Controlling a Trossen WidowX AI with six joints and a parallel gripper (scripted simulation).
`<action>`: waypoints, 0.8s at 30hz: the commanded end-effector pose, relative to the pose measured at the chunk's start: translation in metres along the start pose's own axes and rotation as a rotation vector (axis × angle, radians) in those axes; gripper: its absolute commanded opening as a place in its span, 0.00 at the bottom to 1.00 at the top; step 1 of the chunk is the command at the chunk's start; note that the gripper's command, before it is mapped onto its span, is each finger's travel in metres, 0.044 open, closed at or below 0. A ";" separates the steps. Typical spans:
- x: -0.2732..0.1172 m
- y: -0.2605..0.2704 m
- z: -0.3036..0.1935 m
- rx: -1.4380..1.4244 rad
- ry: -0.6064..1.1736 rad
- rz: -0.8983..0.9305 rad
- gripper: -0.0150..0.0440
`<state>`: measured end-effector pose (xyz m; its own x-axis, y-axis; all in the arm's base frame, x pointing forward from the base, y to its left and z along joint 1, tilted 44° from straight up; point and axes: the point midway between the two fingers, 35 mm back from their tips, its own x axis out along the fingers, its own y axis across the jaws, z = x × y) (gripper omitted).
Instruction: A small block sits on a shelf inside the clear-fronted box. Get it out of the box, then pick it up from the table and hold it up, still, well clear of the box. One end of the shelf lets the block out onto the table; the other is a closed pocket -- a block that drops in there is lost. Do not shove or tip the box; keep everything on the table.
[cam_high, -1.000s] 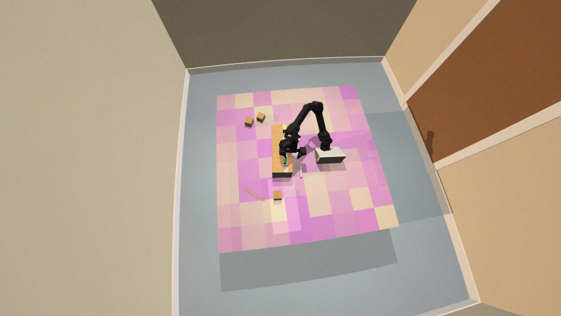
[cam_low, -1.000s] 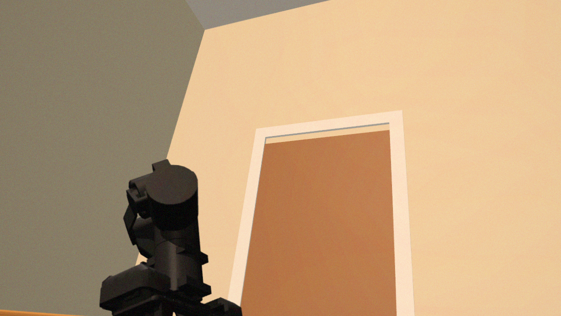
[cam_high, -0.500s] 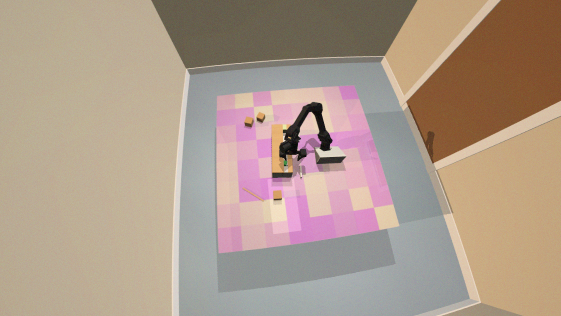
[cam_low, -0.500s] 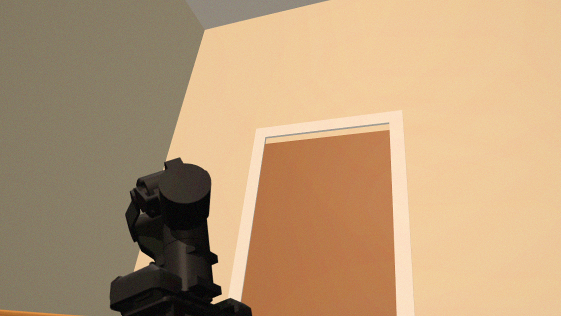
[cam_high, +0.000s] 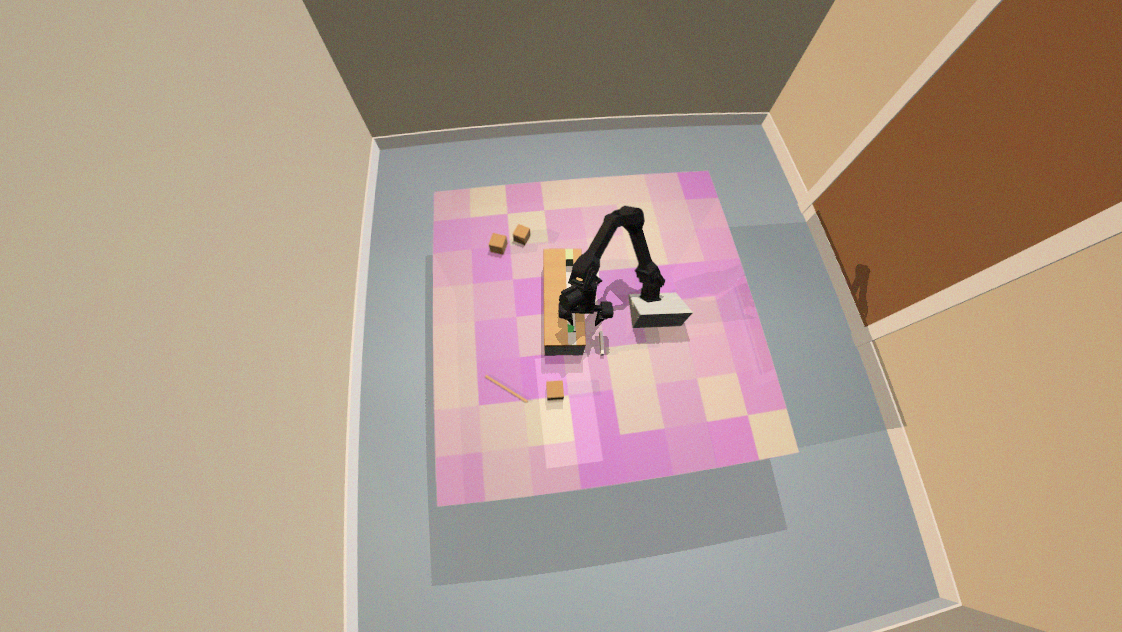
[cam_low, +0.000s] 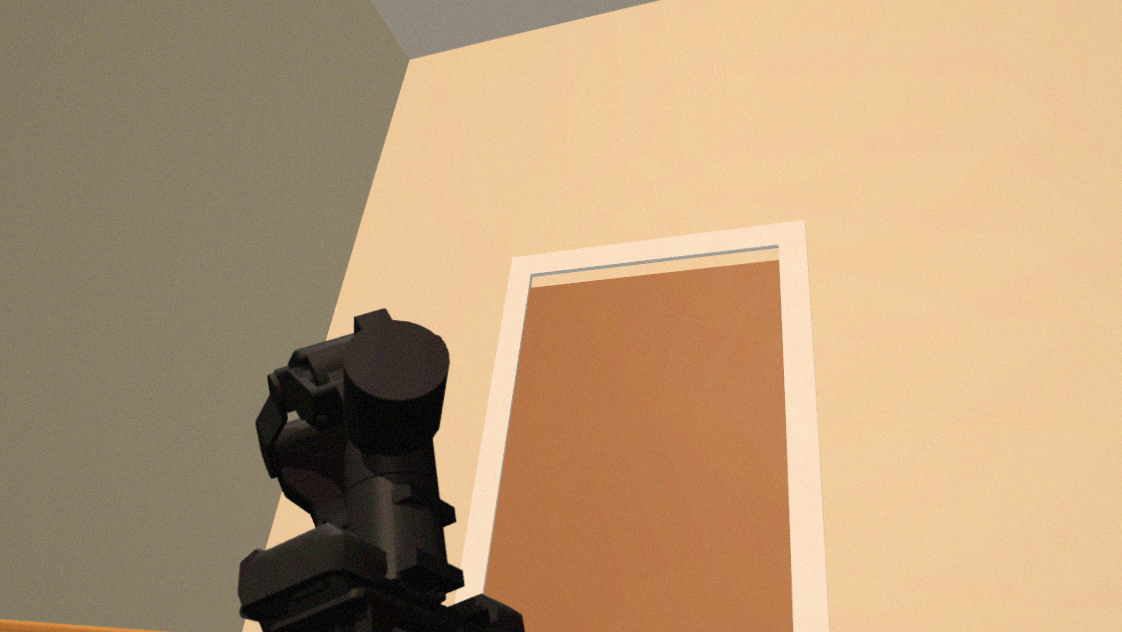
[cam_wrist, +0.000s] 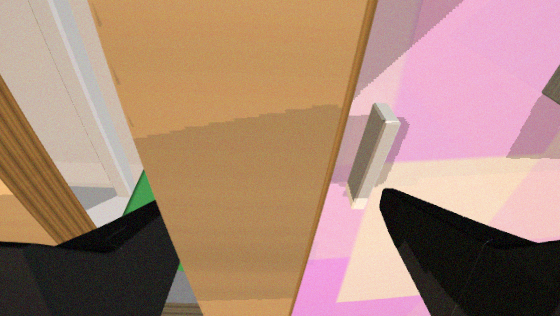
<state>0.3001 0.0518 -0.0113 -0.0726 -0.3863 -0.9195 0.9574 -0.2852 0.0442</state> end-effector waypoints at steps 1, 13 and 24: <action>0.003 0.000 -0.004 0.005 0.001 -0.006 0.93; 0.007 0.000 -0.016 0.005 0.002 -0.006 0.93; -0.028 0.001 -0.032 0.001 0.000 -0.007 0.93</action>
<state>0.3055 0.0747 -0.0149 -0.0917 -0.3918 -0.9155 0.9565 -0.2904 0.0284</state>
